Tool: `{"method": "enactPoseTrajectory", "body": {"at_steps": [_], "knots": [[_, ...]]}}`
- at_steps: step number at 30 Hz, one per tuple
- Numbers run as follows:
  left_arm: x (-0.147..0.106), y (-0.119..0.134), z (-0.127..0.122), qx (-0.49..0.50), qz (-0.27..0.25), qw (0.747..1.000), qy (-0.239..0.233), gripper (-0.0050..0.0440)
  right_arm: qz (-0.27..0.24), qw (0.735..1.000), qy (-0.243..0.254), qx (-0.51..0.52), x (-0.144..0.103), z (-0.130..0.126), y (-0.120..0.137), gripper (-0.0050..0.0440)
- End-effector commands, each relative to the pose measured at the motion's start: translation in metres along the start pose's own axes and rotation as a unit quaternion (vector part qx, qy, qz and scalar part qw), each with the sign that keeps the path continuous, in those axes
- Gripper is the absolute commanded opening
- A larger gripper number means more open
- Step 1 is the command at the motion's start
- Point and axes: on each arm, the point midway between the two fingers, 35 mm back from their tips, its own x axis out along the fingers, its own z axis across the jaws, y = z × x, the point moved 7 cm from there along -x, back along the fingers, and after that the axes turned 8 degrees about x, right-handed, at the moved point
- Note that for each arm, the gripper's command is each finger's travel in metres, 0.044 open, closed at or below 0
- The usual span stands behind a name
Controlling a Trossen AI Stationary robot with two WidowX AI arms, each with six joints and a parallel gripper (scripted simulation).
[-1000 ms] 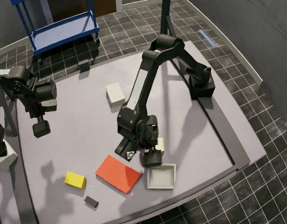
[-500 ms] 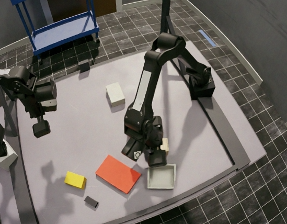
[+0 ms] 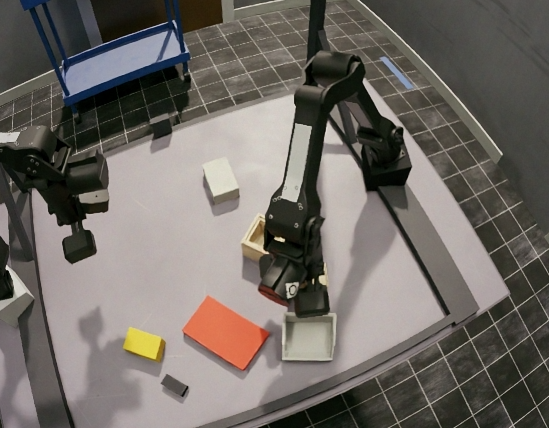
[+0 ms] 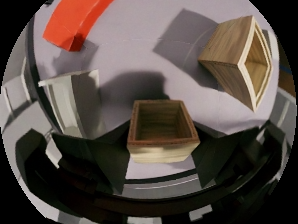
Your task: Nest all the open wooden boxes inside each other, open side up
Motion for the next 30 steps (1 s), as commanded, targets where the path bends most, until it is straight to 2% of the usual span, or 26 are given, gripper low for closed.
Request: {"method": "enactPoseTrajectory", "body": {"at_steps": [1, 3, 7, 10, 14, 19, 22, 24, 28, 30], "knots": [[-0.011, 0.007, -0.001, 0.003, -0.038, 0.999, -0.02, -0.005, -0.009, 1.0, 0.002, -0.002, -0.005, 0.002, 0.001, 0.04], [-0.01, 0.008, -0.001, 0.003, -0.041, 0.999, -0.02, -0.005, -0.009, 1.0, 0.002, -0.002, -0.005, 0.002, 0.001, 0.04], [-0.01, 0.021, -0.003, 0.004, -0.091, 0.995, -0.027, -0.005, -0.009, 1.0, 0.002, -0.002, -0.005, 0.002, 0.001, 0.04], [-0.01, 0.024, -0.003, 0.004, -0.105, 0.994, -0.03, -0.005, -0.009, 1.0, 0.002, -0.002, -0.005, 0.002, 0.001, 0.04], [-0.007, 0.038, -0.005, 0.005, -0.161, 0.986, -0.038, -0.005, -0.009, 1.0, 0.002, -0.002, -0.005, 0.002, 0.001, 0.04], [-0.006, 0.043, -0.006, 0.005, -0.179, 0.983, -0.039, -0.005, -0.009, 1.0, 0.002, -0.002, -0.005, 0.002, 0.001, 0.04], [-0.003, 0.054, -0.007, 0.006, -0.224, 0.974, -0.046, -0.005, -0.009, 1.0, 0.002, -0.002, -0.005, 0.002, 0.001, 0.04], [0.001, 0.056, -0.008, 0.004, -0.23, 0.972, -0.042, -0.005, -0.009, 1.0, 0.002, -0.002, -0.005, 0.002, 0.001, 0.04], [0.01, 0.07, -0.01, 0.002, -0.284, 0.958, -0.045, -0.005, -0.009, 1.0, 0.002, -0.002, -0.005, 0.002, 0.001, 0.04], [0.011, 0.072, -0.01, 0.002, -0.291, 0.956, -0.046, -0.005, -0.009, 1.0, 0.002, -0.002, -0.005, 0.002, 0.001, 0.04]]}}
